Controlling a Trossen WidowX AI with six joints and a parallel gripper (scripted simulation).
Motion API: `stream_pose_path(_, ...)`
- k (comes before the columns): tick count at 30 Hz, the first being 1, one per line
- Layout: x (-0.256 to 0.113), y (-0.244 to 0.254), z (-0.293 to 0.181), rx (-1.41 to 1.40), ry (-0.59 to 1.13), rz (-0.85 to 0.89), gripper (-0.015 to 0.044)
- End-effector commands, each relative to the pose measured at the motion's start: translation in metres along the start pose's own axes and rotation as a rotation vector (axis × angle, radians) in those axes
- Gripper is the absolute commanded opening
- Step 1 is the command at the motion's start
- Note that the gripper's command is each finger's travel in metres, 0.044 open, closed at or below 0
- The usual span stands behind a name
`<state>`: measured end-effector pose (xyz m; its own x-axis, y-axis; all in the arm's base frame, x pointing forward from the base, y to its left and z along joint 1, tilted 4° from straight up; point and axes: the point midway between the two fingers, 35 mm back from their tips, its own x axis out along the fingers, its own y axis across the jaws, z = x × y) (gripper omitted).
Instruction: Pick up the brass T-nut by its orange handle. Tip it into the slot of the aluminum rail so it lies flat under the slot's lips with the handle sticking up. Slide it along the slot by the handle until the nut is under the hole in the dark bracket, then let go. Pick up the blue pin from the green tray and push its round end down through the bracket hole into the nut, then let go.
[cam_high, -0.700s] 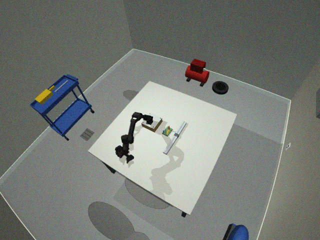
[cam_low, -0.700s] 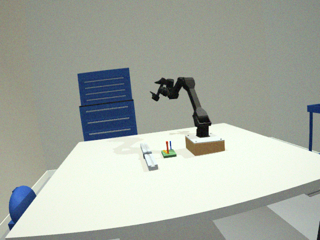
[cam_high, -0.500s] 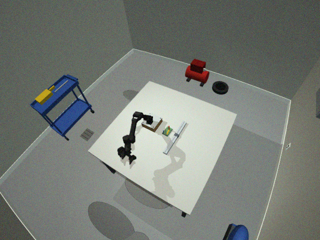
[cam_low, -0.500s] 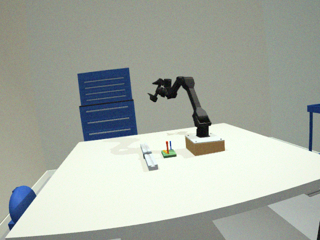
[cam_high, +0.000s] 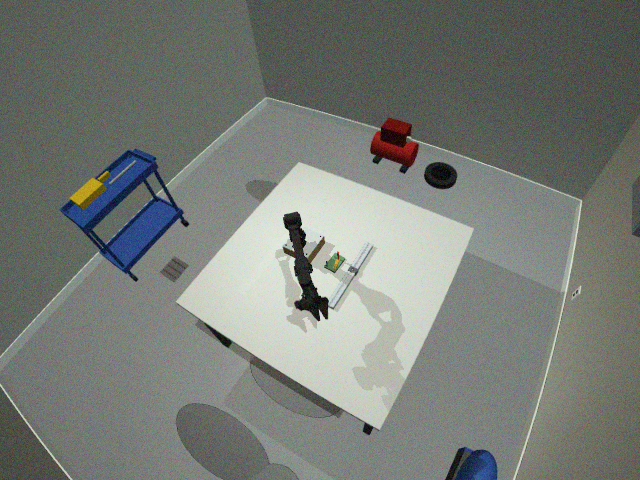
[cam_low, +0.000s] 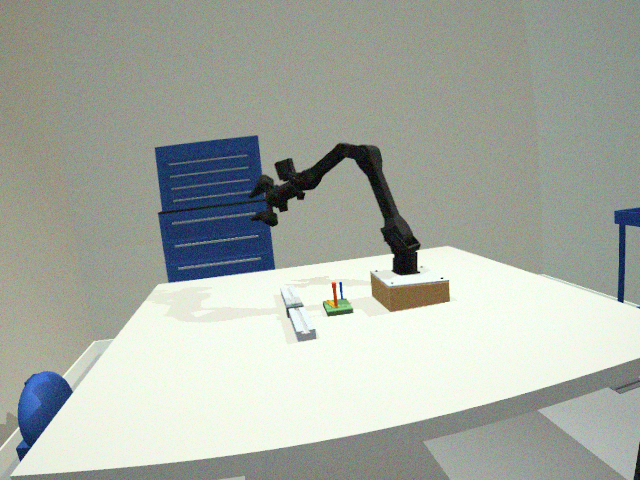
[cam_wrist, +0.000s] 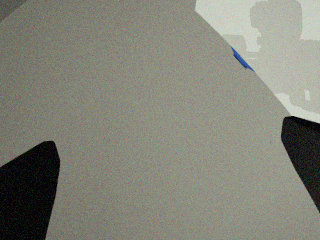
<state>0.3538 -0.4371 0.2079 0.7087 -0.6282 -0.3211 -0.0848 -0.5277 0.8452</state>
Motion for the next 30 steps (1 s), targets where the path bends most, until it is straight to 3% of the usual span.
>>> stream_pose_path(1,-0.01,-0.057,-0.047,-0.062,-0.001,-0.181,0.044)
stream_pose_path(9,-0.075,-0.176,-0.13,-0.278,0.012,-0.562,0.044)
stream_pose_path(18,-0.215,-0.282,-0.162,-0.722,0.017,-0.972,0.044)
stream_pose_path(24,-0.318,-0.31,-0.14,-1.136,0.01,-1.183,0.044)
stream_pose_path(30,-0.332,-0.312,-0.136,-1.192,0.008,-1.203,0.044)
